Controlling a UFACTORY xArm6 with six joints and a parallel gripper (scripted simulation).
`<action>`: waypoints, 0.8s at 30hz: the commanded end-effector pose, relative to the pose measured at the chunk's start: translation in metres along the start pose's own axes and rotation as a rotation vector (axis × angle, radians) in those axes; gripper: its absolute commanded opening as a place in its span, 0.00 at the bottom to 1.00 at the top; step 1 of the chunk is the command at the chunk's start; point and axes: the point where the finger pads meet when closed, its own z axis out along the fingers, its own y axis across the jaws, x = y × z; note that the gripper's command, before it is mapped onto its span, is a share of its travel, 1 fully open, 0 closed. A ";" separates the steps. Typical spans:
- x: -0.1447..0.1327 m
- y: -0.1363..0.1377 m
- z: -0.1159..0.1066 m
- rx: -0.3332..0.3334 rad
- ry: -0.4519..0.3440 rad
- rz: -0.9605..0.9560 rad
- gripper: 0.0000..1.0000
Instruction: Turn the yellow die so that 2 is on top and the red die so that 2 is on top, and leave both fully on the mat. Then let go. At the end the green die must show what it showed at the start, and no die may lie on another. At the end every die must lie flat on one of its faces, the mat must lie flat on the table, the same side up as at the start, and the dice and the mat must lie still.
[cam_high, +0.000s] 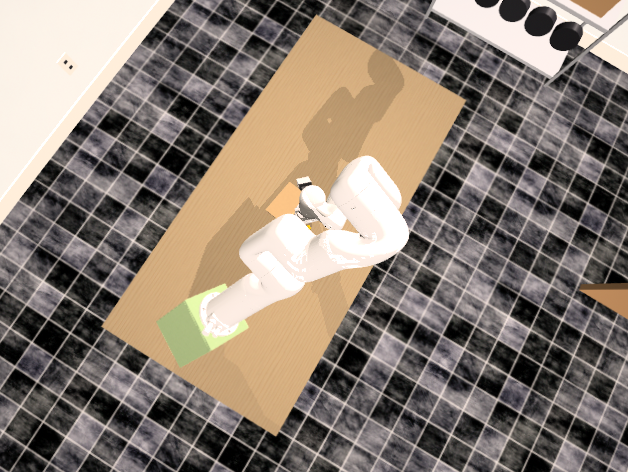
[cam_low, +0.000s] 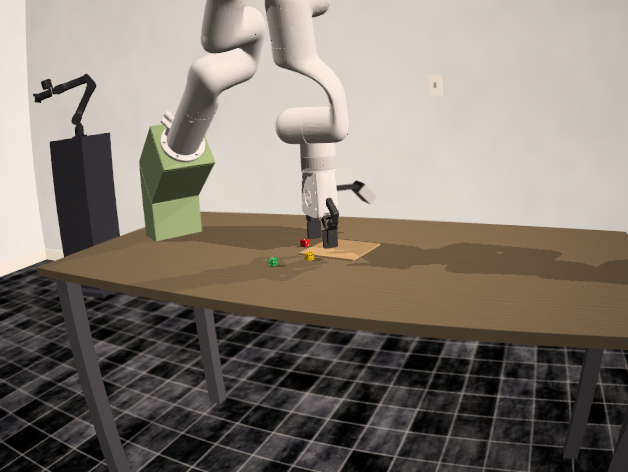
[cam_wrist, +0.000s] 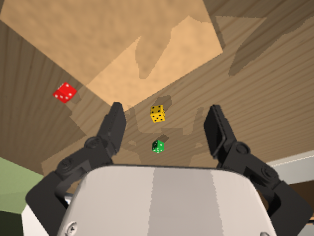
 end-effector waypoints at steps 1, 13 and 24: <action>0.003 -0.010 0.000 0.000 0.002 0.000 1.00; 0.025 -0.087 0.000 0.000 0.002 0.000 1.00; 0.031 -0.111 0.000 0.000 0.002 0.000 1.00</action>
